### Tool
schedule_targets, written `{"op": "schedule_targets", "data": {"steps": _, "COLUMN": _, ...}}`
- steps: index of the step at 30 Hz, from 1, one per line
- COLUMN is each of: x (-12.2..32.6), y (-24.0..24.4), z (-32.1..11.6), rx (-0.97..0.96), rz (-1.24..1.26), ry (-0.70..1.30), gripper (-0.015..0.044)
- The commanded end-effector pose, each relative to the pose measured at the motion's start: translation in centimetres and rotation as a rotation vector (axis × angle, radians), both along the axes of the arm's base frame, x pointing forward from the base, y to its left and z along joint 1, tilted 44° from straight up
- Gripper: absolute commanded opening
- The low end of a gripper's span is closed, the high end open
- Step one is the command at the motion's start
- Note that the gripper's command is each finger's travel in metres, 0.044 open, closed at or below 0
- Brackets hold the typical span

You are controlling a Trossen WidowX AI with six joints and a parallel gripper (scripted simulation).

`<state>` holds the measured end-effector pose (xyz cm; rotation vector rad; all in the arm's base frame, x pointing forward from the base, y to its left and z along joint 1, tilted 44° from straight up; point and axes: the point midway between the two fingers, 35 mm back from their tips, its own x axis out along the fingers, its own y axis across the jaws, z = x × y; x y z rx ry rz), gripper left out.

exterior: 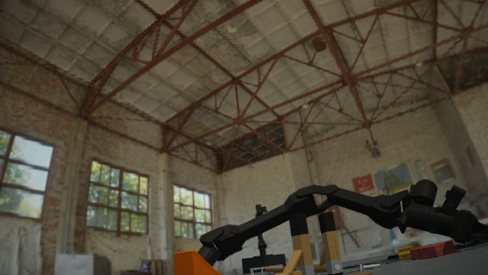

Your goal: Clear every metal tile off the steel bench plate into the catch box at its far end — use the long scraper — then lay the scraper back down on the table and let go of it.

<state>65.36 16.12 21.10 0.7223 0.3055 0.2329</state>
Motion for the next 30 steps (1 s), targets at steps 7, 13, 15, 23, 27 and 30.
{"op": "schedule_targets", "data": {"steps": 7, "x": -0.7, "y": 1.3, "z": 1.2, "rx": 0.006, "rz": 0.0, "ry": -0.001, "gripper": 0.0}}
{"op": "schedule_targets", "data": {"steps": 13, "x": -1.1, "y": 1.9, "z": 1.8, "rx": 0.007, "rz": 0.0, "ry": -0.002, "gripper": 0.0}}
{"op": "schedule_targets", "data": {"steps": 15, "x": -1.3, "y": 2.1, "z": 2.0, "rx": 0.007, "rz": 0.0, "ry": -0.002, "gripper": 0.0}}
{"op": "schedule_targets", "data": {"steps": 23, "x": -1.9, "y": 3.0, "z": 2.8, "rx": 0.008, "rz": 0.0, "ry": -0.002, "gripper": 0.0}}
{"op": "schedule_targets", "data": {"steps": 27, "x": -2.2, "y": 3.4, "z": 3.2, "rx": 0.009, "rz": 0.0, "ry": -0.003, "gripper": 0.0}}
{"op": "schedule_targets", "data": {"steps": 30, "x": -2.4, "y": 3.7, "z": 3.6, "rx": 0.009, "rz": 0.0, "ry": -0.003, "gripper": 0.0}}
